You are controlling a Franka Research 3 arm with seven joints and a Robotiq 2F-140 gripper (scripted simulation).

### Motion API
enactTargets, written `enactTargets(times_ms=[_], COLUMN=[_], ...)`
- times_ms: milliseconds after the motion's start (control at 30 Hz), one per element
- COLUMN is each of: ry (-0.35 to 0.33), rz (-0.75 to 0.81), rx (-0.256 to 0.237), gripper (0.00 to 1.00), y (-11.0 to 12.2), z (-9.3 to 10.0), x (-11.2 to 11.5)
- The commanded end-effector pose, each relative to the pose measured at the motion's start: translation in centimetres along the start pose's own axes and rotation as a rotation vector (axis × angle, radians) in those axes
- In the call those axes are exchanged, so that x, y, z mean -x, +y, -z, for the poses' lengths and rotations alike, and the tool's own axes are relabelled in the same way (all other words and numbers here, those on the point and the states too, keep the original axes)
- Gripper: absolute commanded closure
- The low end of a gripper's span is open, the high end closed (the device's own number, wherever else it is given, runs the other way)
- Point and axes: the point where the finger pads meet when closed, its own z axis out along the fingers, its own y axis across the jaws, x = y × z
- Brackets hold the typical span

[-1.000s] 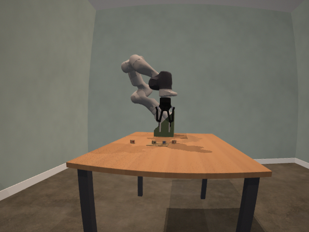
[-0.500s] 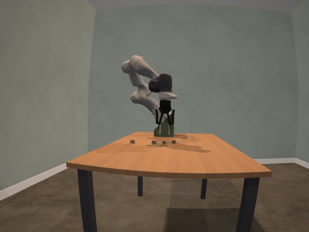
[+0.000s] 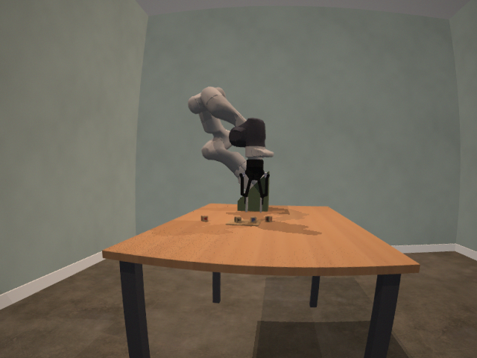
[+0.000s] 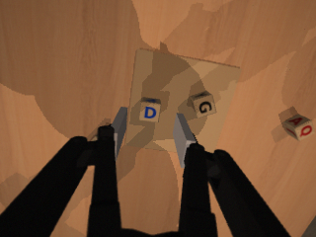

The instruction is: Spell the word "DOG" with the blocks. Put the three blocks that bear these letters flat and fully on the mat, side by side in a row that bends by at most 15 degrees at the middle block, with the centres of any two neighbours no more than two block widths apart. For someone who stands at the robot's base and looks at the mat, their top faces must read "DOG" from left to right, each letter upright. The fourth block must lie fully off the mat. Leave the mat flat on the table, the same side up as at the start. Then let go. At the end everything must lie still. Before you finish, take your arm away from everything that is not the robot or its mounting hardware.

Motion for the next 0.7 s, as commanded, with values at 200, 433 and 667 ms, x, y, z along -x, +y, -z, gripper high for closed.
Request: enactTargets(times_ms=[200,433,667], ry=[0.006,0.006,0.006], rz=[-0.006,-0.006,-0.006], rx=[-0.005,-0.005,-0.005], gripper=[0.63,0.63,0.63], y=[-0.11,-0.11,-0.11], z=[-0.83,-1.01,-1.05], x=[-0.22,-0.22,-0.22])
